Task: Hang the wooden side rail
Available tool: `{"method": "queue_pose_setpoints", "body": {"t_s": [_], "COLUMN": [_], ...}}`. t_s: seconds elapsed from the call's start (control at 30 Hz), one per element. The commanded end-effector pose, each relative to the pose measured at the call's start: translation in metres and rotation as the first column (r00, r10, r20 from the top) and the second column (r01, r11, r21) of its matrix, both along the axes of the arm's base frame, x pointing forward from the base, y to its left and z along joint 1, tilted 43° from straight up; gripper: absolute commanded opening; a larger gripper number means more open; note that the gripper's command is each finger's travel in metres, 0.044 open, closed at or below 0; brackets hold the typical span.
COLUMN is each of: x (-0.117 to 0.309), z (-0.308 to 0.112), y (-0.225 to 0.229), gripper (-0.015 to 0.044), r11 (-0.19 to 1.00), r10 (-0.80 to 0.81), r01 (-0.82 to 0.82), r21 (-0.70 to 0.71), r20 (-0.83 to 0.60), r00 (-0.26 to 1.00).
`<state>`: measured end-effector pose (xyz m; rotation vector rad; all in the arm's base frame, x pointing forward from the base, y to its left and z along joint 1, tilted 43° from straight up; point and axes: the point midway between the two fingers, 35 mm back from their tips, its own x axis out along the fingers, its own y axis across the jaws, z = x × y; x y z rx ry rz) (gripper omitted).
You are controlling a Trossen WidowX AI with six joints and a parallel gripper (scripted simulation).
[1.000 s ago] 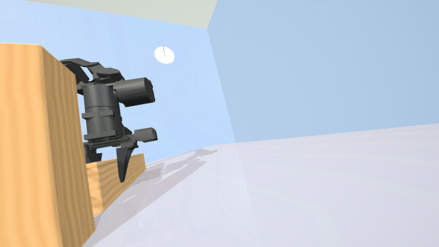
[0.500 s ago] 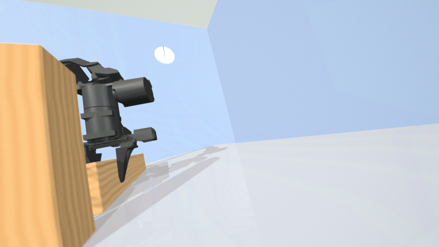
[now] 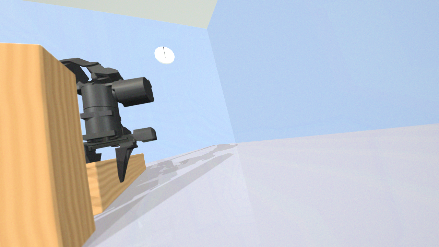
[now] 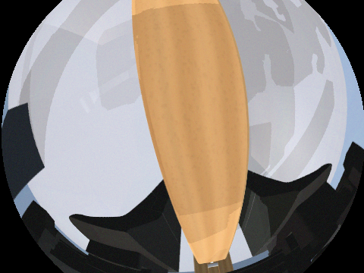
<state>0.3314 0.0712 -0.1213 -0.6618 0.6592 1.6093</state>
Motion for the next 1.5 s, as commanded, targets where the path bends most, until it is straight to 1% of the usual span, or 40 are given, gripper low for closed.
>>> {"method": "queue_pose_setpoints", "body": {"t_s": [0.0, 1.47], "x": [0.0007, 0.0016], "z": [0.0017, 0.0070], "y": [-0.0023, -0.0072], "gripper": [0.0000, 0.0000], "r11": [1.000, 1.000], "r10": [-0.002, -0.002], "r01": [0.002, 0.002], "r21": [0.003, 0.002], "r20": [0.003, 0.003], "r00": [1.000, 1.000]}}
